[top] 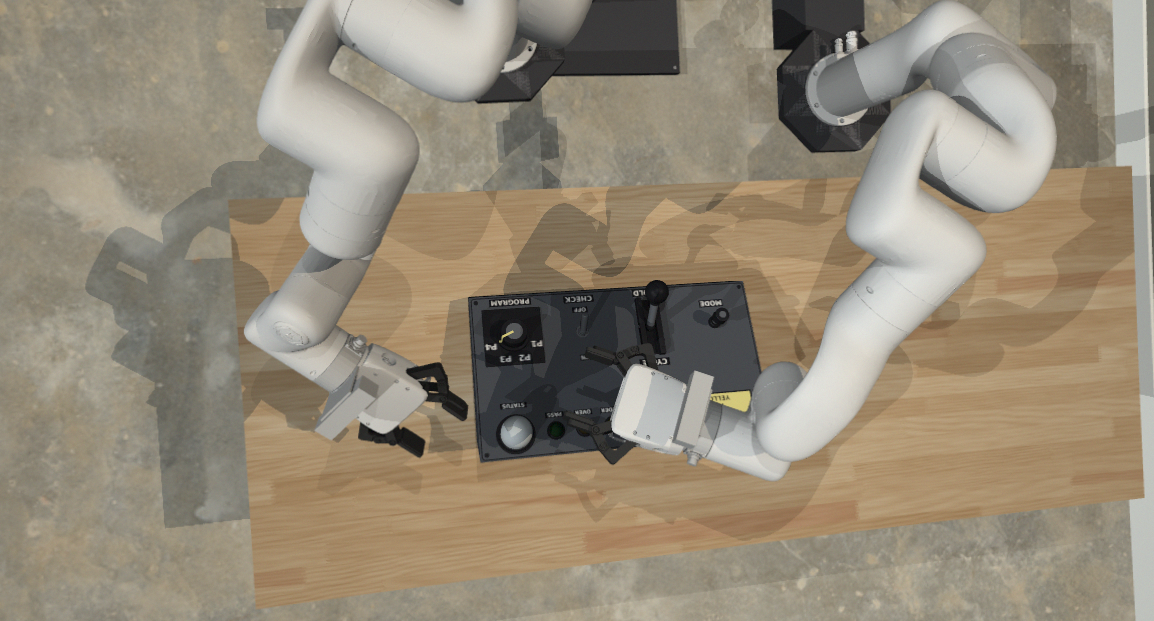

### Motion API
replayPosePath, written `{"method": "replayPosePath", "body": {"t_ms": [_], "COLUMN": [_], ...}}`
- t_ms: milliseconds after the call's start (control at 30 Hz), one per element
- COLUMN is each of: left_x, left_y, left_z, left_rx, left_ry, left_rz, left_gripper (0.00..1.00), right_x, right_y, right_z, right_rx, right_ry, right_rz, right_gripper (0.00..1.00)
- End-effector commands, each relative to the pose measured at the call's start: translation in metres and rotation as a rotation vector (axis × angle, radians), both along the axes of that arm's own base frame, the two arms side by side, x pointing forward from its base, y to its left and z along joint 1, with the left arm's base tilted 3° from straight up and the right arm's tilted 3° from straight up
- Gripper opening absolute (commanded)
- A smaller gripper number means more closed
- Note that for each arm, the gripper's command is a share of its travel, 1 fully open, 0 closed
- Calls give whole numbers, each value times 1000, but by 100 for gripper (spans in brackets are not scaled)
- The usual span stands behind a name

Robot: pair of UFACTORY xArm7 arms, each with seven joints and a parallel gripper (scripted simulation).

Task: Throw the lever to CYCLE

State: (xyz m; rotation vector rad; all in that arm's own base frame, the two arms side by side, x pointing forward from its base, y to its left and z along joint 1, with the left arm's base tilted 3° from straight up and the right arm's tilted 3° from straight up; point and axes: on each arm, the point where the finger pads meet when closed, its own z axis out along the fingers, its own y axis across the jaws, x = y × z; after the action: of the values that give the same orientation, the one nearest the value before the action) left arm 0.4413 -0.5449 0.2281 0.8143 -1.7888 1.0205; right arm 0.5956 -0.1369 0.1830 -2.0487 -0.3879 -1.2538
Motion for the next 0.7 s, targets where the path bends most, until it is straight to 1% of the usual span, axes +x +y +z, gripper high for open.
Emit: {"method": "replayPosePath", "body": {"t_ms": [0, 667], "left_x": [0, 1], "left_y": [-1, 0], "left_z": [3, 3], "left_rx": [-3, -2], "left_ry": [-4, -3], "left_rz": [0, 1], "left_gripper": [100, 100], "right_x": [1, 3], "right_y": [0, 1], "right_z": [3, 3], "right_rx": [-3, -5], "right_ry": [-5, -4], "right_rz": [0, -3], "right_gripper": [100, 100]}}
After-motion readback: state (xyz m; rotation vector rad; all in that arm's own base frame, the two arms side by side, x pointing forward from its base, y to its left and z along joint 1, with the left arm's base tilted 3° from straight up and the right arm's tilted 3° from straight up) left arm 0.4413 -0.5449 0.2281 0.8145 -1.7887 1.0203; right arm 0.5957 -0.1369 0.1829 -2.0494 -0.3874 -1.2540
